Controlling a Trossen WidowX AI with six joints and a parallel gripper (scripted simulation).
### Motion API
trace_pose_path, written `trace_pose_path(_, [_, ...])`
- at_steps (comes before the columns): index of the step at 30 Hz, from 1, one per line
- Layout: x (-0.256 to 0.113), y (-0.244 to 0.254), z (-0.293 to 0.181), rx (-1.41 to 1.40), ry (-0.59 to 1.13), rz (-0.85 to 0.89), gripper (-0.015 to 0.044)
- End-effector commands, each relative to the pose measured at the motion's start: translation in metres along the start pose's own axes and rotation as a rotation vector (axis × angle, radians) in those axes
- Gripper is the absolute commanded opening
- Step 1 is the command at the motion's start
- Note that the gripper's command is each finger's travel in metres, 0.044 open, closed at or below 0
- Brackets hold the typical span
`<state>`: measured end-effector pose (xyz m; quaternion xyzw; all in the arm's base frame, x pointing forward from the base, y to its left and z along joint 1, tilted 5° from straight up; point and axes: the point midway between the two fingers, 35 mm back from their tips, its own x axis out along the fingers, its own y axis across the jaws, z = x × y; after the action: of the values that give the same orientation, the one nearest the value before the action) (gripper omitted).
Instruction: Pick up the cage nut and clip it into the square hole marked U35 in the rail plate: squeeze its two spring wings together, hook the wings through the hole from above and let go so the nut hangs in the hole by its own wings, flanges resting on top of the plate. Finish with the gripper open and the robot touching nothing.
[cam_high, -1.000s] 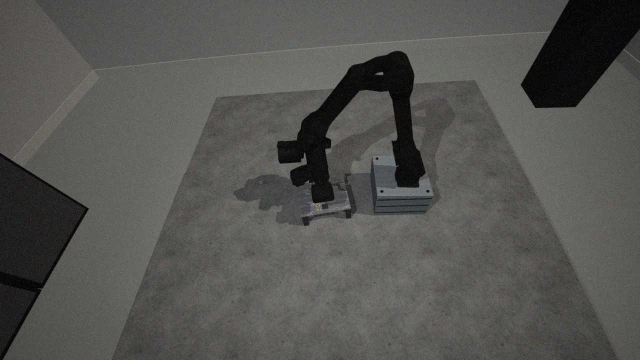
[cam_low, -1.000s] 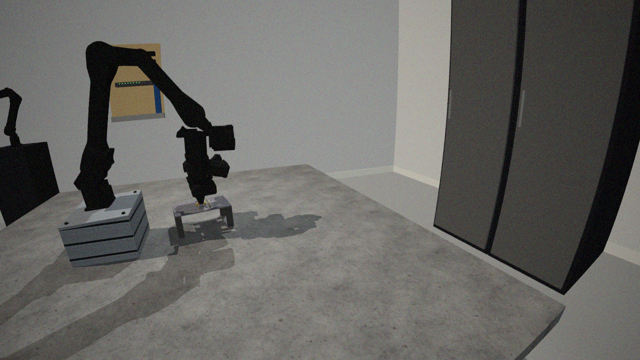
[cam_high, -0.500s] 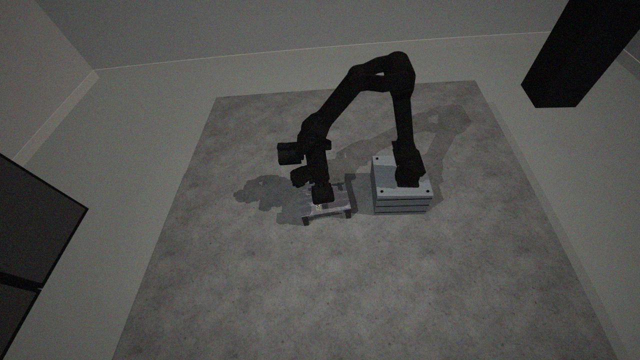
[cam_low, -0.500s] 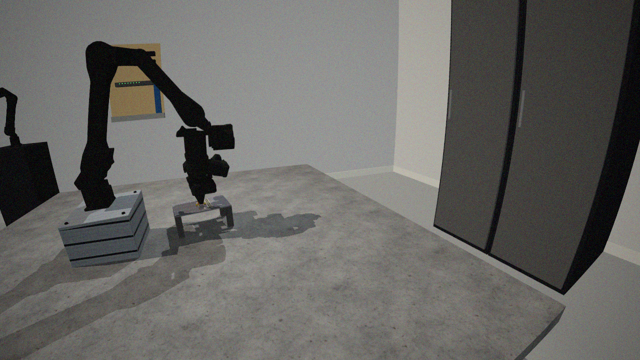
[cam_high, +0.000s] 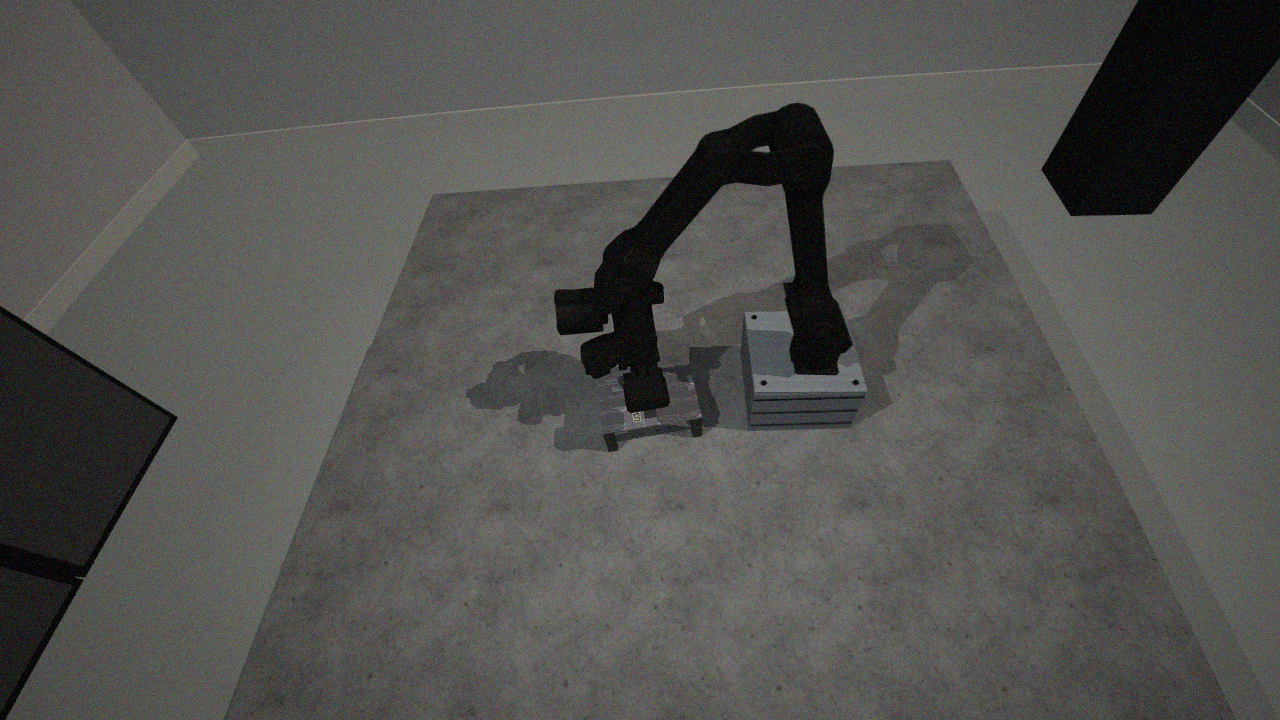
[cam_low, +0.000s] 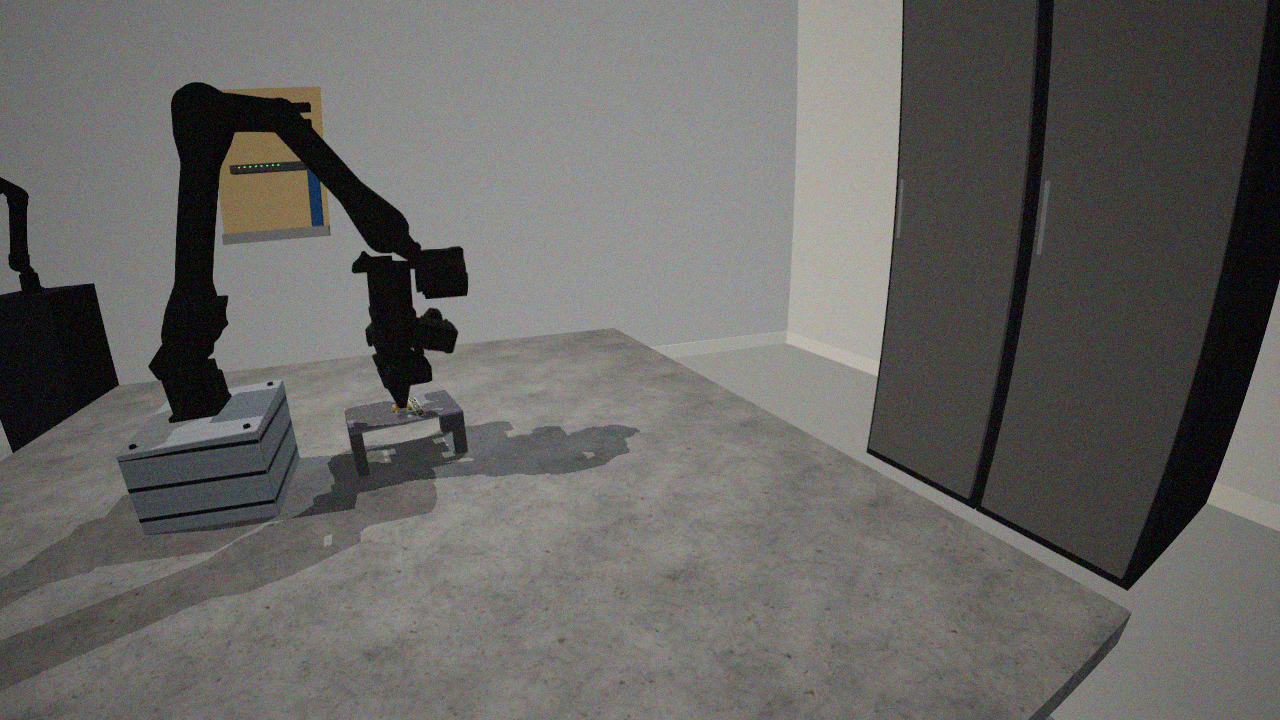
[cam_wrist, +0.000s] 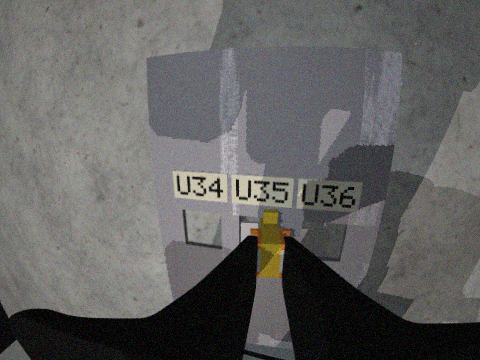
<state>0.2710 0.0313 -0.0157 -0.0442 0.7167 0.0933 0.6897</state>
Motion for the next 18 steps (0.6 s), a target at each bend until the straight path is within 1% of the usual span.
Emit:
trace_pose_path(1, [-0.0001, 0.0002, 0.0004, 0.002, -0.003, -0.011, 0.0025])
trace_pose_path(18, [0.0003, 0.0014, 0.0004, 0.002, -0.003, -0.040, 0.0025])
